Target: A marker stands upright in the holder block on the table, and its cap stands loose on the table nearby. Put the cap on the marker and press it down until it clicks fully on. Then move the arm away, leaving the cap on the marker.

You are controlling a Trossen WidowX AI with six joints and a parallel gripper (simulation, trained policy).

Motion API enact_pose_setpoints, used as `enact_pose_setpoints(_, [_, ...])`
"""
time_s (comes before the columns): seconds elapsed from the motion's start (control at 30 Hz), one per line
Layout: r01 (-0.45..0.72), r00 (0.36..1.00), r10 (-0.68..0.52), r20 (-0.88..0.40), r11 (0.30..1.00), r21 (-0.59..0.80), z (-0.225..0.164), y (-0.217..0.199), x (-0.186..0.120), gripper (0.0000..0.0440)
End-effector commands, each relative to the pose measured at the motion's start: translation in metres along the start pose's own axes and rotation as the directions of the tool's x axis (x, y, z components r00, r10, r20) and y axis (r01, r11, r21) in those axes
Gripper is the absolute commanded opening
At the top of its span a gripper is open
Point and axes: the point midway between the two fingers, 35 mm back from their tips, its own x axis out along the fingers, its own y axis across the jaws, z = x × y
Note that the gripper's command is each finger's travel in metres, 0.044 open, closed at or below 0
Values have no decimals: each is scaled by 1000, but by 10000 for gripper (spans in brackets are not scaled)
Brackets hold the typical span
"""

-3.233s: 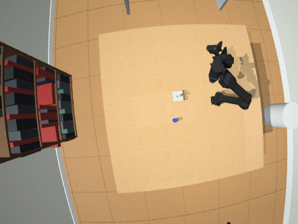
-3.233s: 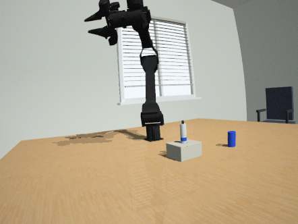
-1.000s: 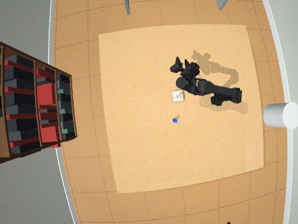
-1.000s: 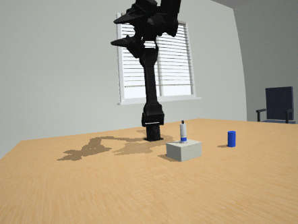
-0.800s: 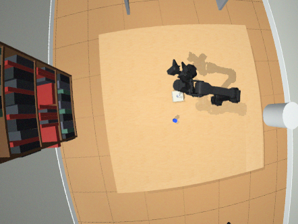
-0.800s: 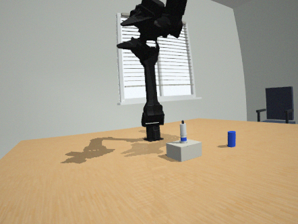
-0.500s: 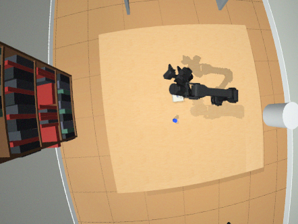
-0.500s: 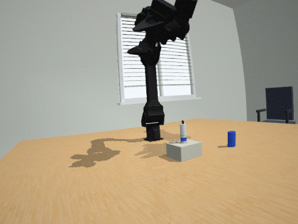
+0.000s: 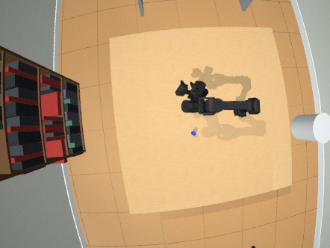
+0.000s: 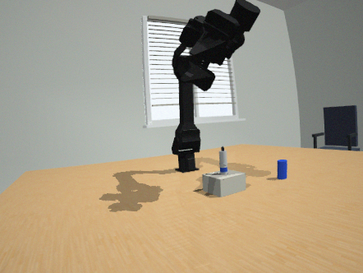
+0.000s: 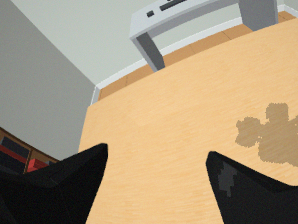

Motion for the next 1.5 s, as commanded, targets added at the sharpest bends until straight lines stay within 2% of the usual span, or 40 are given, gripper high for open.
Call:
enact_pose_setpoints(0.0, [11,999,-11,-37,1000,-3,-15,-1,0,315])
enact_pose_setpoints(0.73, [102,967,-105,-233,994,-25,-92,-15,-15,318])
enact_pose_setpoints(1.47, [236,885,-244,-397,969,-68,-157,-41,-43,325])
